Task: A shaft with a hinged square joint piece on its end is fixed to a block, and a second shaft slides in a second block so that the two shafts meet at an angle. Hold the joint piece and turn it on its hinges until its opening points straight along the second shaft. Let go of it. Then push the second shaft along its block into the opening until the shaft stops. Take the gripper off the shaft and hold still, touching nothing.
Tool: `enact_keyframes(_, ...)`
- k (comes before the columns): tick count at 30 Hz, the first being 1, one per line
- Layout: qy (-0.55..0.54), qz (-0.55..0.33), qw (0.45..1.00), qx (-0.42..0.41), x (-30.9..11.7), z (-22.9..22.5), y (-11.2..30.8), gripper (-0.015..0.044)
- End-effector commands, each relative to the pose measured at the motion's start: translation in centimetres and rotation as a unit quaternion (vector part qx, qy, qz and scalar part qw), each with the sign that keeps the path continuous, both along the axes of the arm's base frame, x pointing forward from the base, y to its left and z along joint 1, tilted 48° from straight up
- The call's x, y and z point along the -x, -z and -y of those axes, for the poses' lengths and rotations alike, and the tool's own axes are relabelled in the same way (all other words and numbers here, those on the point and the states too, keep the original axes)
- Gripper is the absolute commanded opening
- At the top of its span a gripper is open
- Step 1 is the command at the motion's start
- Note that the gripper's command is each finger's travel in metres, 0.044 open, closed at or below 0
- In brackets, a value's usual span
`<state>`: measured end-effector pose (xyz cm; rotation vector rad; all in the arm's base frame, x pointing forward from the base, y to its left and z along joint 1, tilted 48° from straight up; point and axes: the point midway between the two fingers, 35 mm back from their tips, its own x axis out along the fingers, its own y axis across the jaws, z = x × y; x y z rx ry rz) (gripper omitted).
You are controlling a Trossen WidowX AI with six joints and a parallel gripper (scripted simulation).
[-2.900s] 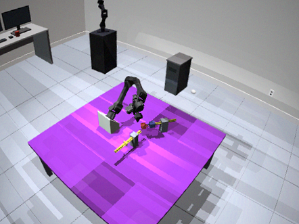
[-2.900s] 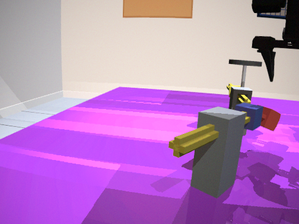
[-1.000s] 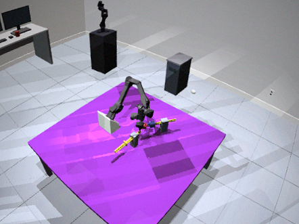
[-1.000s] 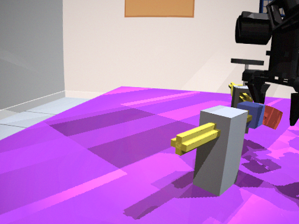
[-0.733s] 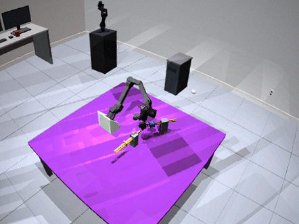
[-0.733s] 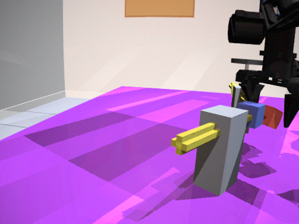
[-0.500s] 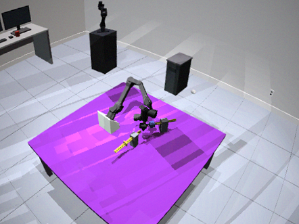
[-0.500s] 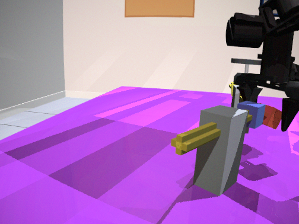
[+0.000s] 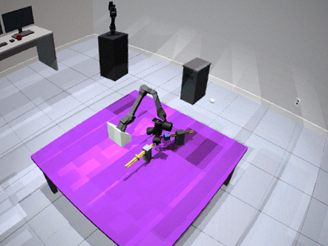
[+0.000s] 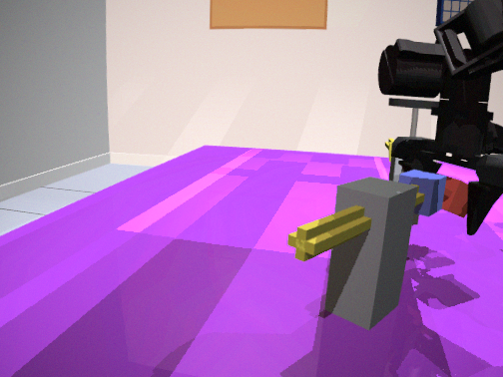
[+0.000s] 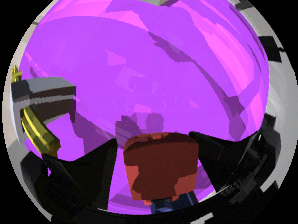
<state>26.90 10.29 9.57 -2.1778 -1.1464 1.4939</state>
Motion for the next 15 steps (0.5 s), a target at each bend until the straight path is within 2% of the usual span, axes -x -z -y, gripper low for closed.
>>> enact_keyframes(1, 0.002, -0.003, 1.000, 0.001, 0.02, 0.00, 0.24, 0.0309)
enact_keyframes(6, 0.002, -0.003, 1.000, 0.001, 0.02, 0.00, 0.24, 0.0182)
enact_keyframes(15, 0.002, -0.003, 1.000, 0.001, 0.02, 0.00, 0.24, 0.0182)
